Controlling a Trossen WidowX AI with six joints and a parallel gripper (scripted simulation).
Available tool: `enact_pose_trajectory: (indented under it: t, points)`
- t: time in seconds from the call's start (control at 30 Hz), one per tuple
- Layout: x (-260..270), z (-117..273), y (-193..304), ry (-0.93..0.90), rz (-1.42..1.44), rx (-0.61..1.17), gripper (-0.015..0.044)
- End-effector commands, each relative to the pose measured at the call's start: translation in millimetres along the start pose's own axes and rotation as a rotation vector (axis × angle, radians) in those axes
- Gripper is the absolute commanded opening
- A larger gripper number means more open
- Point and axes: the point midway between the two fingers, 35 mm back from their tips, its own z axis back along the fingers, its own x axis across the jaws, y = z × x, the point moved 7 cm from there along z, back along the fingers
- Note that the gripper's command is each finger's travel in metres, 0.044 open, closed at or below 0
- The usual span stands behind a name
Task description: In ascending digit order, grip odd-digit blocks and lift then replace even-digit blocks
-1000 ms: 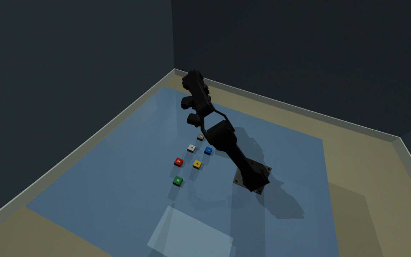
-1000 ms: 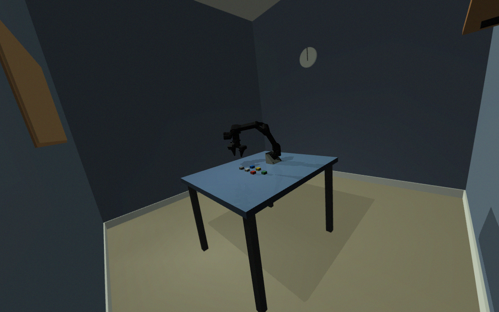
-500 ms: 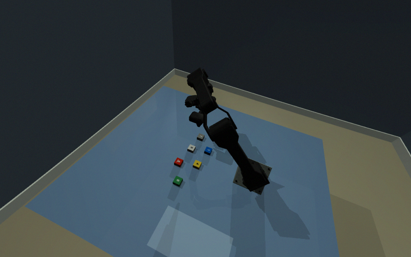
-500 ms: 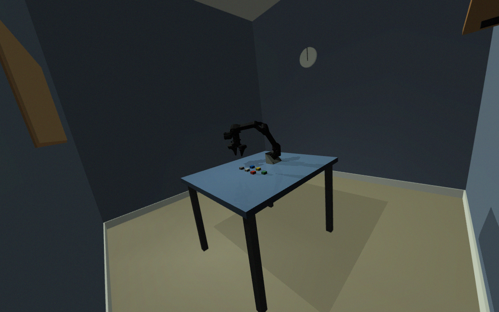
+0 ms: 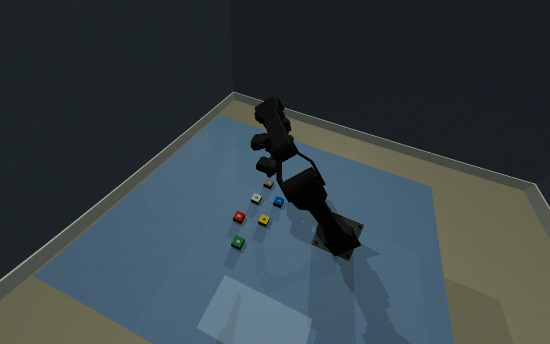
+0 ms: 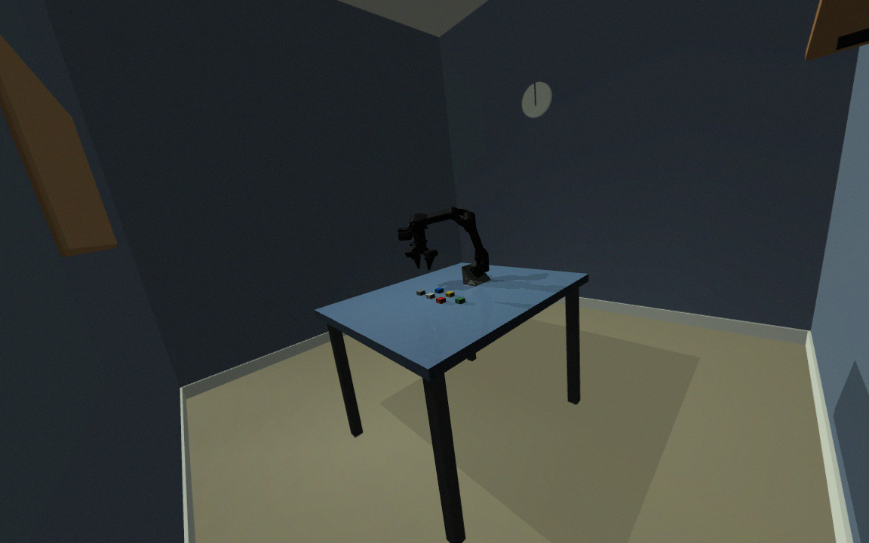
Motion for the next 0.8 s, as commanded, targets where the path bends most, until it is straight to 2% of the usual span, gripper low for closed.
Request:
enact_pose_trajectory:
  t: [0.0, 0.17, 0.77]
  points:
    - [21.2, -1.7, 24.0, -0.001, 0.002, 0.007, 0.0400]
    - [44.5, -6.4, 51.4, -0.003, 0.001, 0.008, 0.0400]
    - [44.5, -6.4, 51.4, -0.003, 0.001, 0.008, 0.0400]
